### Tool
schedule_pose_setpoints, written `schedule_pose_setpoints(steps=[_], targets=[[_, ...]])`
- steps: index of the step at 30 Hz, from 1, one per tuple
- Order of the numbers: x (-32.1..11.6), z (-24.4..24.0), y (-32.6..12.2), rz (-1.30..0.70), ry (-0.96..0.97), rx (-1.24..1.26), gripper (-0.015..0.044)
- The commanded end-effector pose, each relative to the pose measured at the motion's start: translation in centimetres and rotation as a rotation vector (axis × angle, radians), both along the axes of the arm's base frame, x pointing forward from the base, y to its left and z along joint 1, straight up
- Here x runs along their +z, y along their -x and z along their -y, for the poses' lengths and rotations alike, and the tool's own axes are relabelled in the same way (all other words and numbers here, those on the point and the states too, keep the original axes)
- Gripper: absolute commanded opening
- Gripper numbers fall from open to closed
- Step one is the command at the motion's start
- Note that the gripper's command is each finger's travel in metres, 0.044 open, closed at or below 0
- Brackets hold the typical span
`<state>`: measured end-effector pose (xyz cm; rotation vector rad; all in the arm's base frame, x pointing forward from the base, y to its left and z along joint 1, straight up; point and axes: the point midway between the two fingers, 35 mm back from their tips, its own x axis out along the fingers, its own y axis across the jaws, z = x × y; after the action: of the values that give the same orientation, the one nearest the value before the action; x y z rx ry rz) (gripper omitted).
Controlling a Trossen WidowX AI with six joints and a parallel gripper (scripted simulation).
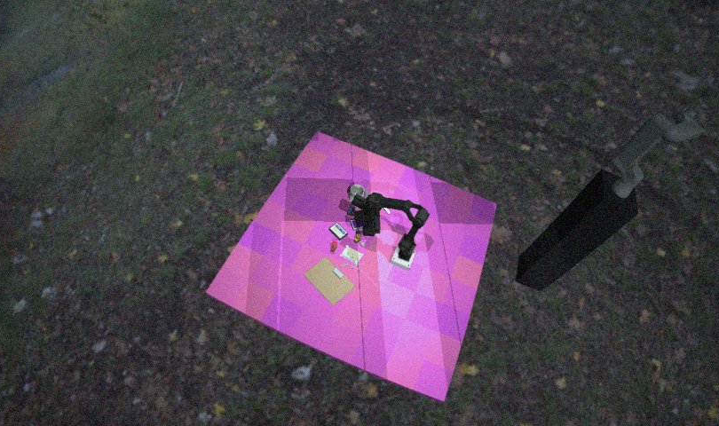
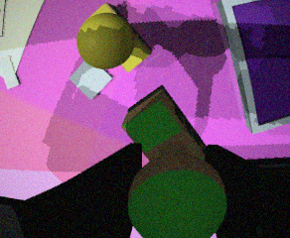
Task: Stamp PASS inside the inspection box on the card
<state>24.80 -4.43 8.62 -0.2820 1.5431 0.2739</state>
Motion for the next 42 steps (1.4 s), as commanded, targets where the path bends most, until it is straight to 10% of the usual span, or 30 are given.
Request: schedule_pose_setpoints(steps=[1,42], targets=[[0.4,0.0,-0.1,0.009,0.001,0.004,0.0],[-0.5,5.8,-5.4,0.013,0.005,0.002,0.0]])
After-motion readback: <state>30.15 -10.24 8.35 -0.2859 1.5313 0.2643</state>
